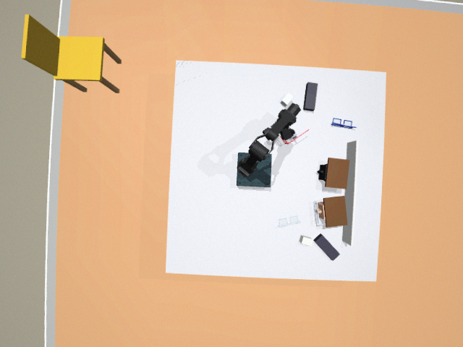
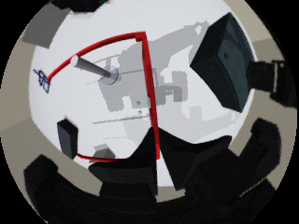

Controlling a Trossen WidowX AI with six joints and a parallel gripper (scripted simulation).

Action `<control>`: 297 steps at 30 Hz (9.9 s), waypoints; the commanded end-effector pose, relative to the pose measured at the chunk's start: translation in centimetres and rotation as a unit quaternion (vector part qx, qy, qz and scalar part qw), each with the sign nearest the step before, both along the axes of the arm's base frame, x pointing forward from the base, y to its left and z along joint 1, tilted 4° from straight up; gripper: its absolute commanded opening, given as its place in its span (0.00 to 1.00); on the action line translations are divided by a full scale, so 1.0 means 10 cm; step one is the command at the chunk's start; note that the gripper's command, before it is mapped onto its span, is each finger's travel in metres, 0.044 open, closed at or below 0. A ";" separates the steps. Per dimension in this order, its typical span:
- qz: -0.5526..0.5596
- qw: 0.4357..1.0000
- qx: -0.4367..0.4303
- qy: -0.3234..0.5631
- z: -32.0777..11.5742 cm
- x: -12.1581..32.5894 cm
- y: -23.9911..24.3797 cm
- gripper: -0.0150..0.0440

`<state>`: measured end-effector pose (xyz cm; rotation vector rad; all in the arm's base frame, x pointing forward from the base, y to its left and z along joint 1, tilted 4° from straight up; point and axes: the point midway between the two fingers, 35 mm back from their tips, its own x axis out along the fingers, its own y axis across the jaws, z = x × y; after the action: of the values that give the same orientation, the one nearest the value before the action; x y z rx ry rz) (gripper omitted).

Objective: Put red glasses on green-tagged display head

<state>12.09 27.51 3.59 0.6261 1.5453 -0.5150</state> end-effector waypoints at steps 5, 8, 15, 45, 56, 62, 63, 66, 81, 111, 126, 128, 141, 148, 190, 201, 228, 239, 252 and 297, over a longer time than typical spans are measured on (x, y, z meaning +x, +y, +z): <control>-0.001 1.000 0.000 -0.001 0.00 0.00 0.00 0.25; -0.001 1.000 0.000 -0.001 0.00 0.01 -0.01 0.25; -0.001 1.000 0.000 -0.001 0.00 0.04 -0.04 0.25; -0.111 0.991 -0.019 -0.076 0.69 0.23 -0.15 0.25; -0.275 0.943 0.000 -0.189 0.92 0.40 -0.15 0.25; -0.359 0.900 0.035 -0.246 1.08 0.48 -0.15 0.25; -0.372 0.892 0.042 -0.255 1.11 0.49 -0.14 0.25; -0.411 0.865 0.066 -0.280 1.21 0.53 -0.14 0.25; -0.464 0.822 0.105 -0.313 1.34 0.57 -0.13 0.25; -0.461 0.827 0.091 -0.307 1.30 0.62 -0.18 0.25; -0.432 0.872 -0.010 -0.231 0.99 0.97 -0.61 0.25; -0.428 0.877 -0.020 -0.218 0.95 1.00 -0.67 0.25; -0.398 0.907 -0.057 -0.127 0.74 1.20 -1.06 0.25; -0.382 0.919 -0.057 -0.078 0.64 1.27 -1.26 0.25; -0.347 0.938 -0.017 0.014 0.21 1.38 -1.65 0.25; -0.347 0.938 -0.011 0.018 0.09 1.37 -1.65 0.25; -0.347 0.938 -0.011 0.017 -0.07 1.48 -1.63 0.25; -0.347 0.938 -0.009 0.014 -0.08 1.61 -1.62 0.25; -0.347 0.938 -0.009 0.014 -0.07 1.78 -1.59 0.25; -0.347 0.938 -0.008 0.011 -0.05 2.38 -1.51 0.25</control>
<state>35.21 12.39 2.92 1.1613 1.3121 -1.0697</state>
